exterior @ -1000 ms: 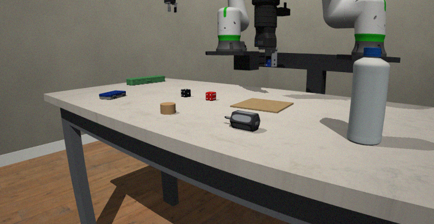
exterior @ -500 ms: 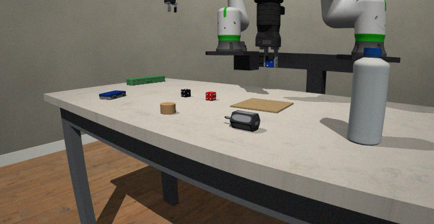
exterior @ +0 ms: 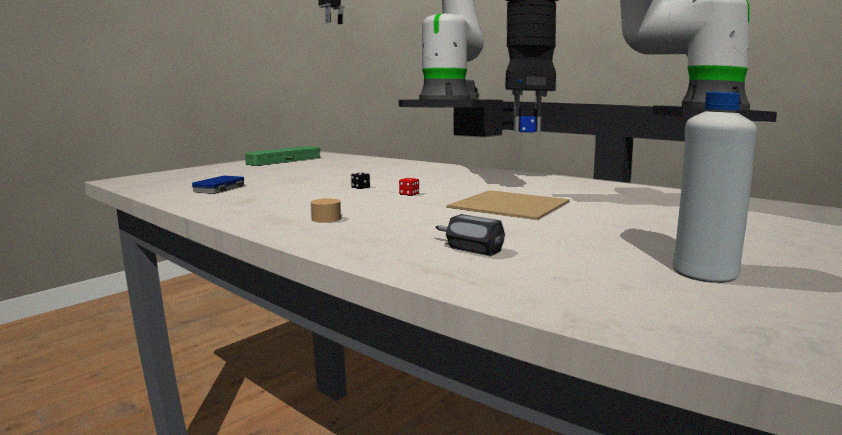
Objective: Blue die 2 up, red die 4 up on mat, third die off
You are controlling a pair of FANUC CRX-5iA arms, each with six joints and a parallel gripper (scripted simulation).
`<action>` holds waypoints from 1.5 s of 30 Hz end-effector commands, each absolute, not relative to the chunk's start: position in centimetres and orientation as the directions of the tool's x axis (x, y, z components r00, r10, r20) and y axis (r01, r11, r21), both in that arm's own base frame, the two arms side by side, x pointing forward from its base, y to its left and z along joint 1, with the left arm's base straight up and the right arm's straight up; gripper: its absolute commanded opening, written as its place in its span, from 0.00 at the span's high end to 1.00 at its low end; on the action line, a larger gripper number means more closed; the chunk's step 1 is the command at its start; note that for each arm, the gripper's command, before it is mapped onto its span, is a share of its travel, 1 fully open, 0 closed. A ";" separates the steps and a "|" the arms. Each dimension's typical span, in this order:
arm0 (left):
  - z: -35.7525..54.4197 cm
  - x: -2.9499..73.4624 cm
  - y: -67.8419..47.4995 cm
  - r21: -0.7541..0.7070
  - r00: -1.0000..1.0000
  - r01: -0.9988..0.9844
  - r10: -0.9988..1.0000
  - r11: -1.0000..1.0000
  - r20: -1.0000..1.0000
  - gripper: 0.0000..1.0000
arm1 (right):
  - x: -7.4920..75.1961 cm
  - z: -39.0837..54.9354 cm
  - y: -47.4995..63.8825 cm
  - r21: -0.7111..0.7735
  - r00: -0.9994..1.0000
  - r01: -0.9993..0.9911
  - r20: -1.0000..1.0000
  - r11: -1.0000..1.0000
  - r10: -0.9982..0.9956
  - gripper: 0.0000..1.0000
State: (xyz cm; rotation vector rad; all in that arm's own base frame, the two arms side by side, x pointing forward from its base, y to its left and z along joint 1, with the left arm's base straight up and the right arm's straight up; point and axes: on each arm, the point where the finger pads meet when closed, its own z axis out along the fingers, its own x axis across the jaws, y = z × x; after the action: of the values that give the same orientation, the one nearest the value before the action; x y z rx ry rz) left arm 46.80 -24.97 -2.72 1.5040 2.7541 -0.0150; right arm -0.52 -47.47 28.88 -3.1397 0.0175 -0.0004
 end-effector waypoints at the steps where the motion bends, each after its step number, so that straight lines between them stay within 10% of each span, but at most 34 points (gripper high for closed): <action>1: -2.6 48.1 -24.3 0.000 -0.678 0.735 0.735 0.678 0.000 0.51 | -0.5 29.0 -47.5 0.000 1.000 -0.011 0.000 -1.000 -0.011 0.00; 13: -2.6 51.1 -22.2 0.000 -0.910 0.416 0.416 0.910 0.000 0.51 | -0.5 29.0 -47.5 0.000 1.000 -0.011 0.000 -1.000 -0.011 0.00; 45: -6.2 51.3 -22.1 0.000 -0.918 0.396 0.396 0.918 0.000 0.51 | -0.5 29.0 -47.5 0.000 1.000 -0.011 0.000 -1.000 -0.011 0.00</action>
State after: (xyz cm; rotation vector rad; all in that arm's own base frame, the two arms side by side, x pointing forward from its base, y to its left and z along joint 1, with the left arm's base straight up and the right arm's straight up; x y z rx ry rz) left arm 51.21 -22.02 -5.29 0.6363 3.0784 0.0007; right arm -0.52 -47.47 28.88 -3.1397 0.0175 -0.0004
